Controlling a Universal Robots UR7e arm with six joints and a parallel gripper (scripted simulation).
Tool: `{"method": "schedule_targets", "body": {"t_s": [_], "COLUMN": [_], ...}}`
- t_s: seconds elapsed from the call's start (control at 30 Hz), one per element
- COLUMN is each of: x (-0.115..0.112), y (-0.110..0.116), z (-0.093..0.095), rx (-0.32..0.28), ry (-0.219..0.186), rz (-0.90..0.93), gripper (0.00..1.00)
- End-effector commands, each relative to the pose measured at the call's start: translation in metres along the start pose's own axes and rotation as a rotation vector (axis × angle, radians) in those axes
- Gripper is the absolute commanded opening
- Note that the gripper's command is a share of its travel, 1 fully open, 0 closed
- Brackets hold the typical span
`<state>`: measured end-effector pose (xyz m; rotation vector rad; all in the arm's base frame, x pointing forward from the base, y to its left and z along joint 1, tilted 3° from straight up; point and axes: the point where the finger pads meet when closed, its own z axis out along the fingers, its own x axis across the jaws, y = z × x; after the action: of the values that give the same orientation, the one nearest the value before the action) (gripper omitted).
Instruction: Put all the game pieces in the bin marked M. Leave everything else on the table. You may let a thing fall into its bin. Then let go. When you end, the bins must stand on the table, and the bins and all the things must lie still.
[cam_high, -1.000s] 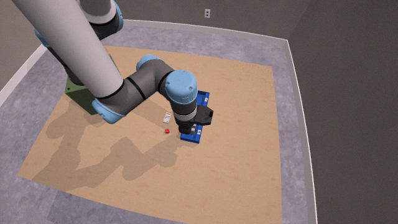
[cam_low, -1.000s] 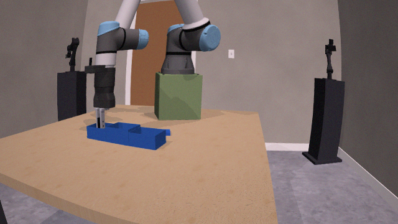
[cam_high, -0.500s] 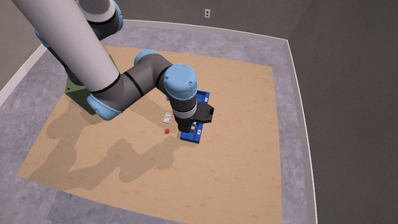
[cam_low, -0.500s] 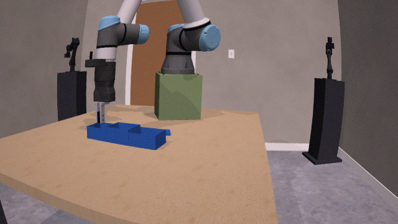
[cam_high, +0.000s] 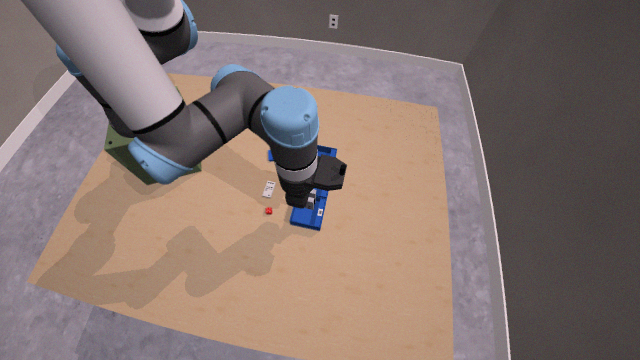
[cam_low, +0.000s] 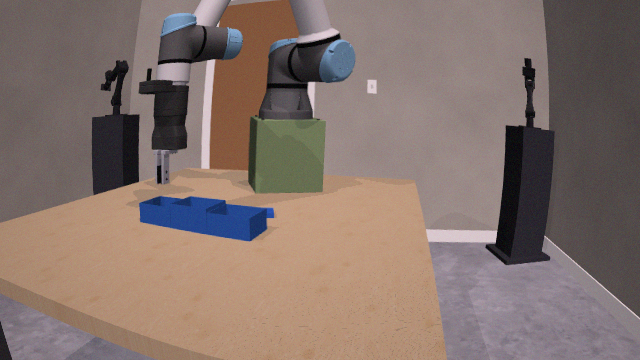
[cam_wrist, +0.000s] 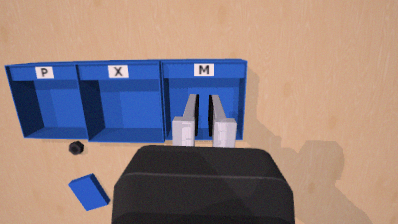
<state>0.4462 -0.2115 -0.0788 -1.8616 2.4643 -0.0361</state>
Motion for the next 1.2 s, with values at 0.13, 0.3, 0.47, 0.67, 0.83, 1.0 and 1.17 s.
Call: {"method": "schedule_targets", "body": {"t_s": [0.13, 0.3, 0.47, 0.67, 0.83, 1.0, 1.17], "x": [-0.031, -0.056, -0.080, -0.080, -0.080, -0.080, -0.080], "y": [0.001, 0.002, 0.004, 0.004, 0.004, 0.004, 0.004], "z": [-0.001, -0.001, -0.001, -0.001, 0.010, 0.023, 0.037], "rx": [0.000, 0.000, 0.000, 0.000, 0.000, 0.000, 0.000], "ry": [-0.001, -0.001, -0.001, -0.001, -0.001, -0.001, -0.001], "rz": [-0.001, -0.001, -0.001, -0.001, -0.001, -0.001, -0.001], "gripper": [0.31, 0.31, 0.31, 0.31, 0.31, 0.31, 0.31]}}
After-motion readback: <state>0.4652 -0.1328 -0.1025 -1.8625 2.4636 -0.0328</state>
